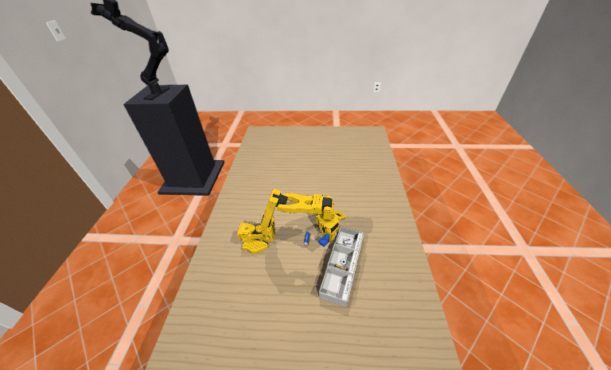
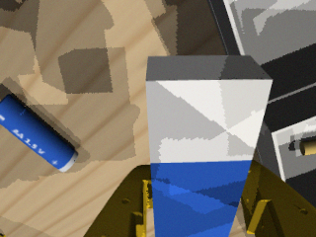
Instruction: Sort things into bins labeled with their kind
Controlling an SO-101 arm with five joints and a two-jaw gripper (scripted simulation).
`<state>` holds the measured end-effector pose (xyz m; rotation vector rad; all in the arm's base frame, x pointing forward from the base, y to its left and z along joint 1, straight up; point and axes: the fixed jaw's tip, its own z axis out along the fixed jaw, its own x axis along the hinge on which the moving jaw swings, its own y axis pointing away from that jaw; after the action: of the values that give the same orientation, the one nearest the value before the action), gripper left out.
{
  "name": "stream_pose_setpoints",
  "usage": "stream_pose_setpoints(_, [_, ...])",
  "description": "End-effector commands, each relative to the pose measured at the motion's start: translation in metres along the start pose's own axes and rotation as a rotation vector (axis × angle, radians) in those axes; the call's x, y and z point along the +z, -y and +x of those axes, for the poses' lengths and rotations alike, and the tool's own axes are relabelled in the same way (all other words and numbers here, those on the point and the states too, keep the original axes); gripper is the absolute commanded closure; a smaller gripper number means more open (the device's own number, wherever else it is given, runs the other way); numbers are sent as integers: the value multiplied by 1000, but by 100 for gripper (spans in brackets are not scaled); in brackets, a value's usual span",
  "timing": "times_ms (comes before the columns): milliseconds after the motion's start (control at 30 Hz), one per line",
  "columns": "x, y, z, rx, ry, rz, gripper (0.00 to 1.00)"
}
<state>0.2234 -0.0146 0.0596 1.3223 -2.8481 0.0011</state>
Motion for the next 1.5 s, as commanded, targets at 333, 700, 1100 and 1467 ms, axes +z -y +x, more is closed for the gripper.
stream_pose_setpoints(333, [-10, 5, -7, 47, 33, 41, 100])
stream_pose_setpoints(700, [-15, 12, -18, 193, 67, 71, 100])
stream_pose_setpoints(1100, [-19, 17, -26, 302, 96, 91, 100])
stream_pose_setpoints(1467, [-19, 19, -28, 338, 105, 95, 100])
